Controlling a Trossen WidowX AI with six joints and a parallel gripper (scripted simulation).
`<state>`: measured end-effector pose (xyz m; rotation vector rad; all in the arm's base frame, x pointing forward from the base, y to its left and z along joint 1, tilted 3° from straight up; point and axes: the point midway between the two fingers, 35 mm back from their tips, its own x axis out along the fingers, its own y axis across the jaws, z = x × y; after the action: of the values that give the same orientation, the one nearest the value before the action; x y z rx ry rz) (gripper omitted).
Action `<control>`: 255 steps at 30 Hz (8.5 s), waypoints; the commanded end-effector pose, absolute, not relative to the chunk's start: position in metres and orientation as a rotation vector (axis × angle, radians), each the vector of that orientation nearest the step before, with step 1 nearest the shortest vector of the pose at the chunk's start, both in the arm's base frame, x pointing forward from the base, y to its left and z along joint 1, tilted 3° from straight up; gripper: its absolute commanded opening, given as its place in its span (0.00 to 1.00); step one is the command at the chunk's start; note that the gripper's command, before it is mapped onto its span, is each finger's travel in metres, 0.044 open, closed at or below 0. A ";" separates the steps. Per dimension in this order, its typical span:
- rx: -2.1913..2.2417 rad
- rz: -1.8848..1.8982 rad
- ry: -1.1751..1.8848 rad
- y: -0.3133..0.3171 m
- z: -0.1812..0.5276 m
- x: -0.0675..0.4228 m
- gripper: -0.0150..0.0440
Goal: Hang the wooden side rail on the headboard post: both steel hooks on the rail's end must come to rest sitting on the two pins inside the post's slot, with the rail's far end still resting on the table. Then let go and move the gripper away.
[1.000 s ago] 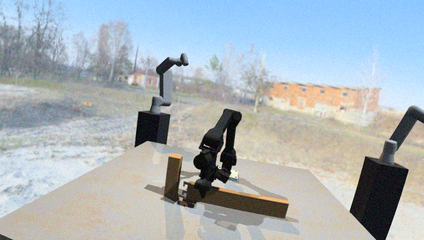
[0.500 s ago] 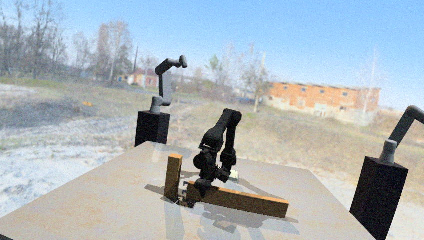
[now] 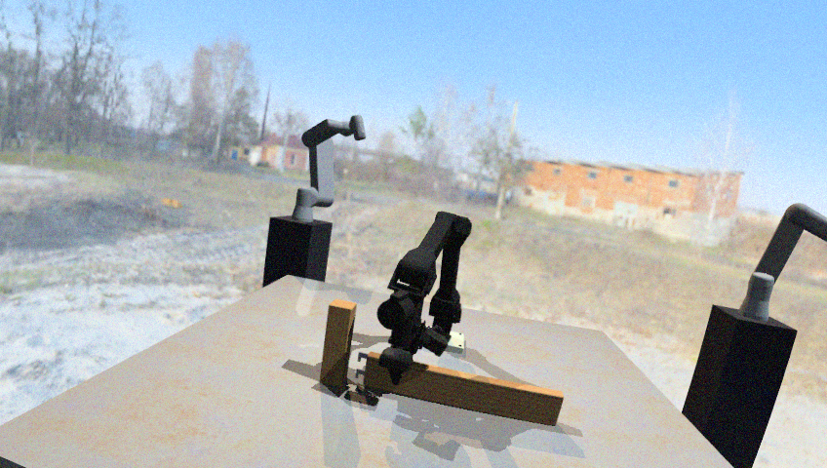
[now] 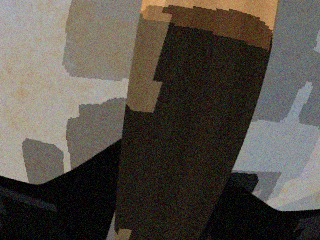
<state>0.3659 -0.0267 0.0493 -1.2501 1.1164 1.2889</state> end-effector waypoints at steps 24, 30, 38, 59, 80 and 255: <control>-1.258 1.270 1.101 -0.027 0.062 0.369 0.25; -1.258 1.270 1.101 -0.027 0.063 0.369 0.25; -1.258 1.270 1.101 -0.027 0.064 0.369 0.25; -1.258 1.270 1.101 -0.027 0.067 0.369 0.25; -1.258 1.270 1.101 -0.027 0.071 0.369 0.25; -1.259 1.269 1.101 -0.036 0.080 0.380 0.25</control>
<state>0.3759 -0.0346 0.0740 -1.2477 1.1115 1.2867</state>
